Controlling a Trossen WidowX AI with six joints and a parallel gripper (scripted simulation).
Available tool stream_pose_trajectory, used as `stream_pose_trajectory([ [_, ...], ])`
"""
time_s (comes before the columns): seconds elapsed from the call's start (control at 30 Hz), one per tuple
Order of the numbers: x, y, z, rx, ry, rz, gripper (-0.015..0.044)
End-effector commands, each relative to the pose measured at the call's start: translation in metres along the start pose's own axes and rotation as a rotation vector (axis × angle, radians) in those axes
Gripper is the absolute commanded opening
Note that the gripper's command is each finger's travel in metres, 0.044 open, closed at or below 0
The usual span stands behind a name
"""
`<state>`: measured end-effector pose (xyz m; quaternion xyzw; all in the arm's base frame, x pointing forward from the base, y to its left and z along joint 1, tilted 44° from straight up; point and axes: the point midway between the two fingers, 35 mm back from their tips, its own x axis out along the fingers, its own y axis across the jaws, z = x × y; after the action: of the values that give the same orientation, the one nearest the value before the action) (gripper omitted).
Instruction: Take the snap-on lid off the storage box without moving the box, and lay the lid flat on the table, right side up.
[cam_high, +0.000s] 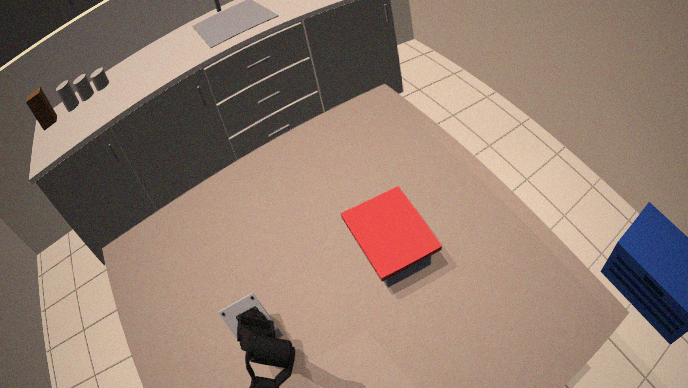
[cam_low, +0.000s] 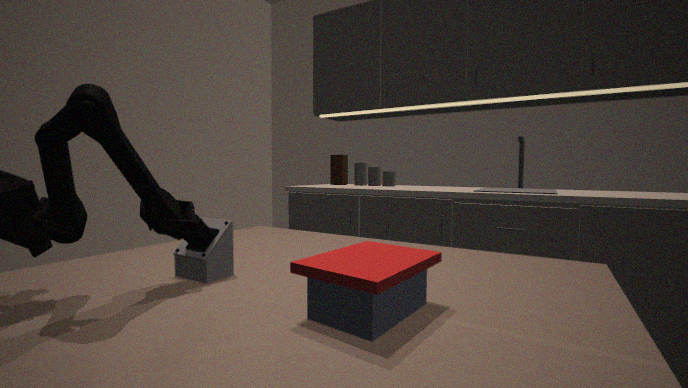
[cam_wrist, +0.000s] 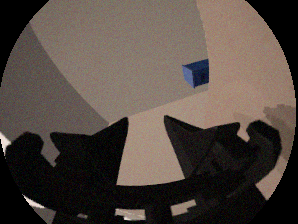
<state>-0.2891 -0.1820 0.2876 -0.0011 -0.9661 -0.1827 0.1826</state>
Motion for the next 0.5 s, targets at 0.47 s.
stream_pose_trajectory([
  [0.47,-0.097,-0.065,-0.161,0.237,0.191,-0.386,0.0235],
])
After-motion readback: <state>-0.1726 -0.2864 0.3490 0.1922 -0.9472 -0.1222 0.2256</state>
